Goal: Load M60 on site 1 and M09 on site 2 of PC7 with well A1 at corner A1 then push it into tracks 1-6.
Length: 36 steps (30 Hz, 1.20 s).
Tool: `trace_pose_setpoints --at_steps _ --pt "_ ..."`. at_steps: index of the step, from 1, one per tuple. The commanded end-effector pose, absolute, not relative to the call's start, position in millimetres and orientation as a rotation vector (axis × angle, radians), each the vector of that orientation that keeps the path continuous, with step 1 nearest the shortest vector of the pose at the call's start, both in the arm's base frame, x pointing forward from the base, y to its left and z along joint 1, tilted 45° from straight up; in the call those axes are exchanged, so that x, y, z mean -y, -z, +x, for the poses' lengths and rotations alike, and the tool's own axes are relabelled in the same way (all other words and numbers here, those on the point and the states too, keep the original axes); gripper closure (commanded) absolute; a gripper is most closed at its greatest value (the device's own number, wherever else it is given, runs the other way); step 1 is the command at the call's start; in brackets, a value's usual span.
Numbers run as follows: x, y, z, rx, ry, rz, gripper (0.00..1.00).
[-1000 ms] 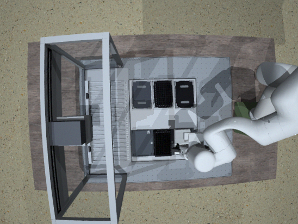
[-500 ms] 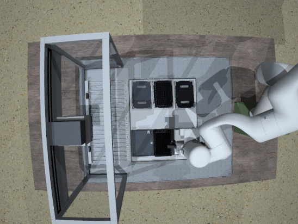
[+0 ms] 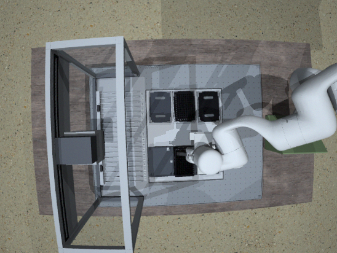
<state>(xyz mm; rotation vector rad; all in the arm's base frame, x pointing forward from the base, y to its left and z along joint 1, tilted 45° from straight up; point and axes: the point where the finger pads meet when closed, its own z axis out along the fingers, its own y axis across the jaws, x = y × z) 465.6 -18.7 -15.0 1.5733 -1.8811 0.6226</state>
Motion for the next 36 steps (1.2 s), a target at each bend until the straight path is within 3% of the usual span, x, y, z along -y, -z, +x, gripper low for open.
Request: trace_pose_setpoints --at_steps 1,36 --pt "32 5 482 1.882 -0.624 1.579 0.00" --pt "65 5 497 1.882 -0.624 1.579 0.00"
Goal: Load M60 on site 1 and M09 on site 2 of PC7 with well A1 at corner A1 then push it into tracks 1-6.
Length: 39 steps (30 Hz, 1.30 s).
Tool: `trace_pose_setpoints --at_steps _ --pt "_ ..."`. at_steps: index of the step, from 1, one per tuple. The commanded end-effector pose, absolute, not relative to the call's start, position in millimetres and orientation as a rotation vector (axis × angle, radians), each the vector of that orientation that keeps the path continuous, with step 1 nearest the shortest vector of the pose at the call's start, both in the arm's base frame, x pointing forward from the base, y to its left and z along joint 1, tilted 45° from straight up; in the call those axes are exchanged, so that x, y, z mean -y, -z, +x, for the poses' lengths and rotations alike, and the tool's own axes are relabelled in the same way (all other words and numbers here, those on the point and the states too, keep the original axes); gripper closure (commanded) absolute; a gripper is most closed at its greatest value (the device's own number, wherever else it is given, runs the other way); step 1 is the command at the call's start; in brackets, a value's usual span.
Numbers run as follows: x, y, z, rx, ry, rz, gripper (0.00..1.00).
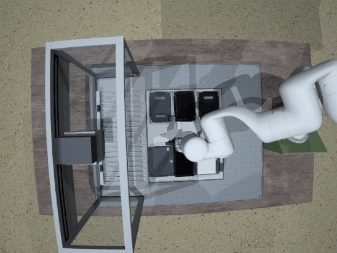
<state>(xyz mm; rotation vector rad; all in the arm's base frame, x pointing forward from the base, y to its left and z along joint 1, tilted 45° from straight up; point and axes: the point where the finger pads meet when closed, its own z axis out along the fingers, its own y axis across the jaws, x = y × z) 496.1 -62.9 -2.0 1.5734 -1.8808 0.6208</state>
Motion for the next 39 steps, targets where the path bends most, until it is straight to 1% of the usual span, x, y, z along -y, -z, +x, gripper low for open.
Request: trace_pose_setpoints --at_steps 1,39 --pt "66 6 497 1.882 -0.624 1.579 0.00" --pt "103 44 489 1.882 -0.624 1.579 0.00"
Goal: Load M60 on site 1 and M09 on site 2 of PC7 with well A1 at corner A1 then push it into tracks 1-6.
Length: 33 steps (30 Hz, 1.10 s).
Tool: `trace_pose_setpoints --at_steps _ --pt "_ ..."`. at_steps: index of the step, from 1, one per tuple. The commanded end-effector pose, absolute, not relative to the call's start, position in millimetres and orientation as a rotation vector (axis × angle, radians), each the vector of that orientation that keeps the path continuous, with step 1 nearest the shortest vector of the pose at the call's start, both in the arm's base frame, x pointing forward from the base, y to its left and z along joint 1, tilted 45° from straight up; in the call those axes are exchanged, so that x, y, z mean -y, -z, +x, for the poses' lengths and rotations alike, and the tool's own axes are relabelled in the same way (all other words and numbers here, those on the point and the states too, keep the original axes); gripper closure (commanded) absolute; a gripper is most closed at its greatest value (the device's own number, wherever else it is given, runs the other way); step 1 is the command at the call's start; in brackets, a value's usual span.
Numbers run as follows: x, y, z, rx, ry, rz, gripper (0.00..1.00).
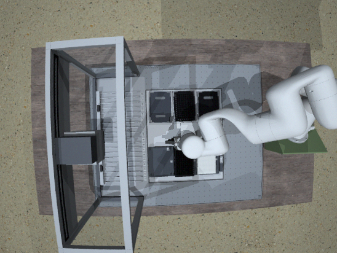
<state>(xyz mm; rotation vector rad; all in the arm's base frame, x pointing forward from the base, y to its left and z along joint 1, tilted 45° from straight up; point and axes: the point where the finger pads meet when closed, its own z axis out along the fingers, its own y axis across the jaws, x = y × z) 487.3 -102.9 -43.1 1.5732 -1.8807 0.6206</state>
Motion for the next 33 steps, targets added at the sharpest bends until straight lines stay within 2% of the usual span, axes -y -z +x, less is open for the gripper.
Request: trace_pose_setpoints --at_steps 1,33 --pt "104 46 489 1.882 -0.624 1.579 0.00" --pt "122 64 485 1.882 -0.624 1.578 0.00"
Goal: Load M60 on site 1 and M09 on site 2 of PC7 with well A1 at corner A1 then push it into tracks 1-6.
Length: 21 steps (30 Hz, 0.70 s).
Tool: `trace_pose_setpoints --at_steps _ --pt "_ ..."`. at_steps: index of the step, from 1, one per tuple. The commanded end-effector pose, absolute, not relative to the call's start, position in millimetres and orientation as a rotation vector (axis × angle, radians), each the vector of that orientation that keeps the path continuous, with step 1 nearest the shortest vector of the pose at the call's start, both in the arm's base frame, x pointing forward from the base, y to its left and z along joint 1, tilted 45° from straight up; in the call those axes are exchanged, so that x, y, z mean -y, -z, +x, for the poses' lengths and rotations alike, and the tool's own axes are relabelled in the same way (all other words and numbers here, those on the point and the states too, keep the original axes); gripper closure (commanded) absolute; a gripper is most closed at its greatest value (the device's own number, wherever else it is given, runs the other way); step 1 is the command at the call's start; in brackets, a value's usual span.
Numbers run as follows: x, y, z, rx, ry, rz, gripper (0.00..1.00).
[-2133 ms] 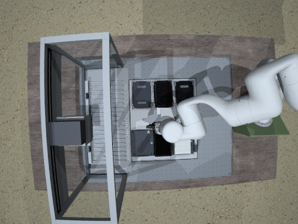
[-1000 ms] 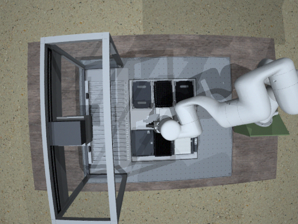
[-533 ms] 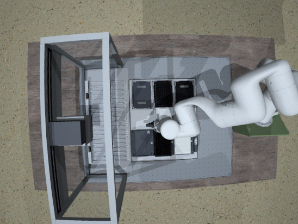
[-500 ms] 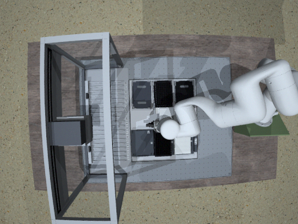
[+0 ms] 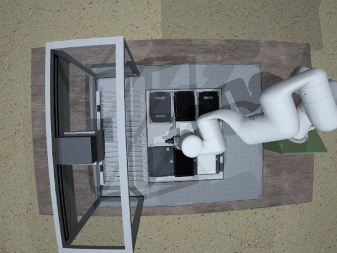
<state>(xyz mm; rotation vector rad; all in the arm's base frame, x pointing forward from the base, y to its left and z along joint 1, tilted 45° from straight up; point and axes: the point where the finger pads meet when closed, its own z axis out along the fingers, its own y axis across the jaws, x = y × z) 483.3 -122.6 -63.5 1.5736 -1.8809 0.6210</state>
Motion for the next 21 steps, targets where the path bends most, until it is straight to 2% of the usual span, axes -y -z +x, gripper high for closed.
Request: trace_pose_setpoints --at_steps 1,21 --pt "121.8 63.8 485.2 1.882 -0.624 1.578 0.00" --pt "130.1 72.4 483.4 1.882 -0.624 1.578 0.00"
